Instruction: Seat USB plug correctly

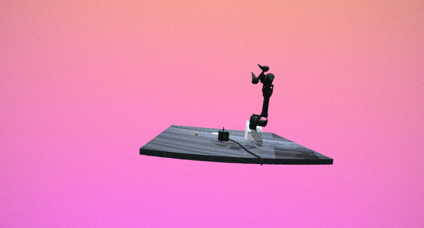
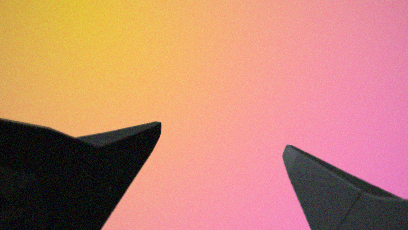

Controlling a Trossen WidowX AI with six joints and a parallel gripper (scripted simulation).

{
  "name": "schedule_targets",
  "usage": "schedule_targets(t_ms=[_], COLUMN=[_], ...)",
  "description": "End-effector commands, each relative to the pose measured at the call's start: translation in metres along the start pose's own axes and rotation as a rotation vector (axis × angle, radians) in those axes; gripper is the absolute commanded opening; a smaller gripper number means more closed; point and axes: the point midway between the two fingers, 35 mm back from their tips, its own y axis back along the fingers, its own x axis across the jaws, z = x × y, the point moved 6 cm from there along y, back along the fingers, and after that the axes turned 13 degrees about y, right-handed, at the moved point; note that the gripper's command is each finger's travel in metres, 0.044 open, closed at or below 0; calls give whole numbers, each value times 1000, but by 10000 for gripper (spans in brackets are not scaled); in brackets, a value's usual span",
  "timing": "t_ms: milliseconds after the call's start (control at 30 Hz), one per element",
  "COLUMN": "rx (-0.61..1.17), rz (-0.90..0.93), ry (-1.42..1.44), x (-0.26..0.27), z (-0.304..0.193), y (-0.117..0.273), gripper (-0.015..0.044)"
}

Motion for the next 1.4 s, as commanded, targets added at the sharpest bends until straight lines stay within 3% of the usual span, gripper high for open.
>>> schedule_targets(t_ms=[0,400,733,1100,1367], rx=[178,535,893,1373,1705], rz=[-183,-308,-291,-80,216], ry=[254,662,968,1333,1532], x=[-46,-110,-169,-232,-274], z=[8,-16,-54,-106,-143], y=[-48,-93,-111,-109,-94], gripper=[440,440,440,440,440])
